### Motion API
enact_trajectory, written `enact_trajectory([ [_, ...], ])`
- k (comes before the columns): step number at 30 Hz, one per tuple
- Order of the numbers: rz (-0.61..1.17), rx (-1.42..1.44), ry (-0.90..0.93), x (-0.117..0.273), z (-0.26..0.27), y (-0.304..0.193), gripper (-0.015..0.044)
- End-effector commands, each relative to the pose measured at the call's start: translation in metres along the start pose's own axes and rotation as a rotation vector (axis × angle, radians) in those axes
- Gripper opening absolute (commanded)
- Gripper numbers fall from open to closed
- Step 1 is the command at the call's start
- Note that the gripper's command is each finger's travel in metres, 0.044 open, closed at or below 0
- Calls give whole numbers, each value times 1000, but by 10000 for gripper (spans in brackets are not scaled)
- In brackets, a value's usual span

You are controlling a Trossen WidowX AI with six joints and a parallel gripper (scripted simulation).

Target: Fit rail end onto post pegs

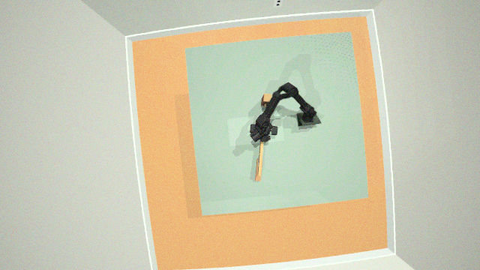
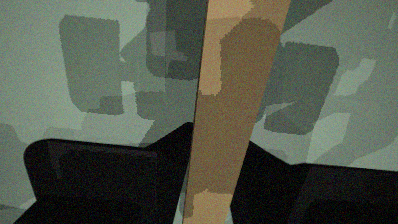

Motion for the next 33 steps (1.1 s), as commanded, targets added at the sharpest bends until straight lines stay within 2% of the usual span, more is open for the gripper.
enact_trajectory([
  [1, 2, 3, -3, 4, -1, 0, 0],
  [33, 1, 3, -3, 20, -3, 0, 0],
])
Point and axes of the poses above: the point midway between the two fingers, 35 mm back from their tips, its own x axis back along the fingers, its own z axis across the jaws, y = z × x, the point moved 3 cm from there along x, back along the fingers, and after that the axes turned 14 degrees about x, right-handed, at the moved point
